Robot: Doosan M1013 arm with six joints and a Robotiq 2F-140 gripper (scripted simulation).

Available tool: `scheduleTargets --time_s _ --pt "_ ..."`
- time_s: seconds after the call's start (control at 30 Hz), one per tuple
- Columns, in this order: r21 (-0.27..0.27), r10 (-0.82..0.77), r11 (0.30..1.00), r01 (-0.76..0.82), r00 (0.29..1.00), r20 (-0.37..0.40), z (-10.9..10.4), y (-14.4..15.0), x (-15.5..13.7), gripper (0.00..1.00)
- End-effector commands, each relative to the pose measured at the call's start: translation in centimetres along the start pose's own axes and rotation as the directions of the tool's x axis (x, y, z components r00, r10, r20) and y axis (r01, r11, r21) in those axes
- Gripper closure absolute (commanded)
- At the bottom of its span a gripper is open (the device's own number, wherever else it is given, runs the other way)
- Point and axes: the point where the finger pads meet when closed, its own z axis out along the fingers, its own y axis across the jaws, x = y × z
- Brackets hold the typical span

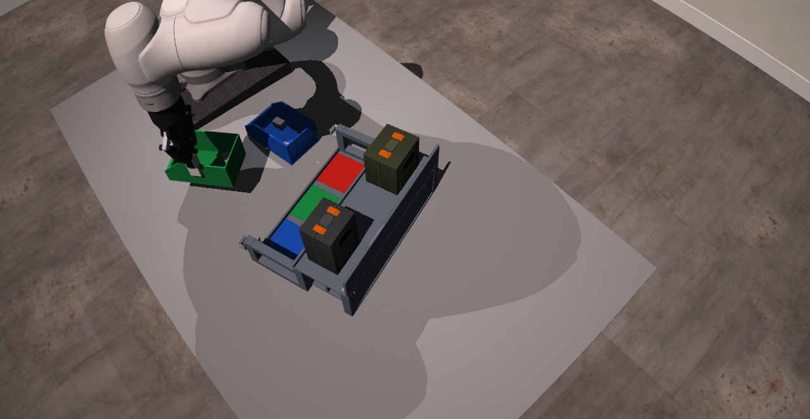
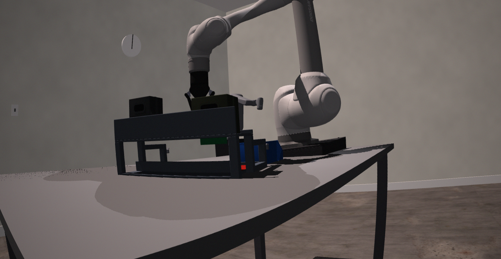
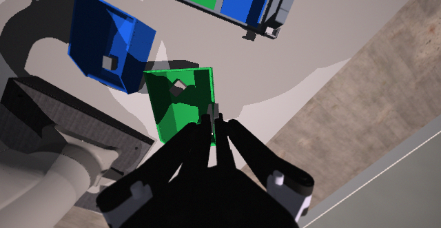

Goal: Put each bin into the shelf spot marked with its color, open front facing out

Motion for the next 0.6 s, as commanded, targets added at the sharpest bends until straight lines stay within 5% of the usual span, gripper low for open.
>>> scheduleTargets --time_s 0.0,0.57 --pt "0.0 0.0 1.0 0.0 1.0 0.0 -0.16 0.0 0.0 0.9" --pt "0.0 0.0 1.0 0.0 1.0 0.0 -0.95 0.0 0.0 0.9"
